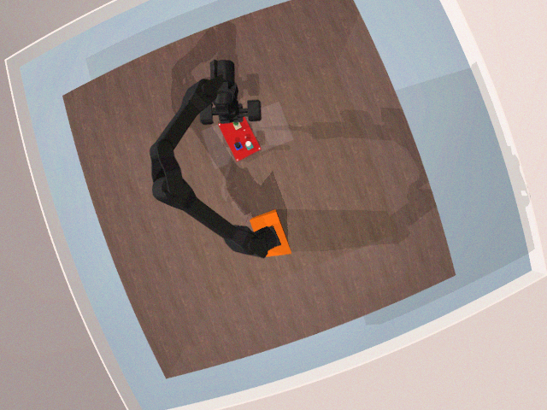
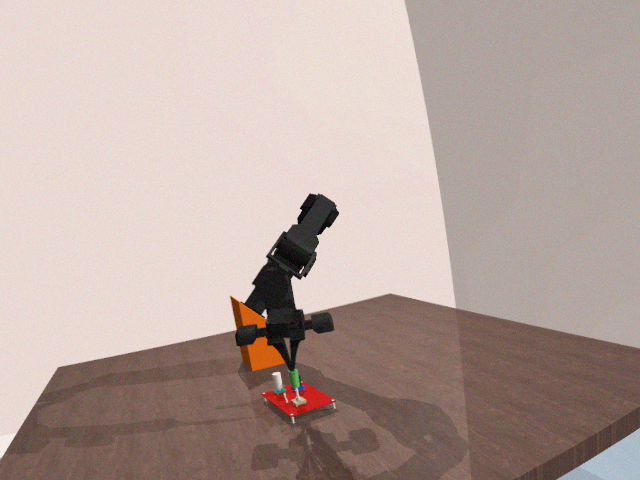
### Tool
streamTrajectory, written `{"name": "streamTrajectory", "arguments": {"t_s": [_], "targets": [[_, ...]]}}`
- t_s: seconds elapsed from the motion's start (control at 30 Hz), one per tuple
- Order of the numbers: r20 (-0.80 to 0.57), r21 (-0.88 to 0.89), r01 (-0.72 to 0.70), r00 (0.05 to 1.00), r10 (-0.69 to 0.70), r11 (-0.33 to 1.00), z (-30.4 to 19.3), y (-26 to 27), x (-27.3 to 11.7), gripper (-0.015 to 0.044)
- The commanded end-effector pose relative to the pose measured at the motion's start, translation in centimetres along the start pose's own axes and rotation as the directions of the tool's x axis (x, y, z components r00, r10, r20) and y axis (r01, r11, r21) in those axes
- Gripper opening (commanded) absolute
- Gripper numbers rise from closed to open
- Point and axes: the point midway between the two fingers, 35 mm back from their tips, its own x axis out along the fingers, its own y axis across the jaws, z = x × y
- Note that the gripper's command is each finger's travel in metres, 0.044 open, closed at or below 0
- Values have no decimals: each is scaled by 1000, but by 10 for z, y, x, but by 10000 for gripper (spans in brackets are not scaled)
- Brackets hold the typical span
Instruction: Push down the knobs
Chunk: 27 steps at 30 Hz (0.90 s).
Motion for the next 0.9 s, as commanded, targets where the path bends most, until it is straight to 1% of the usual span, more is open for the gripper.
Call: {"name": "streamTrajectory", "arguments": {"t_s": [0.0,0.87], "targets": [[-13,-15,1,1000,-1,1000,0,3,16,0],[-13,-15,0,1000,0,1000,0,3,27,0]]}}
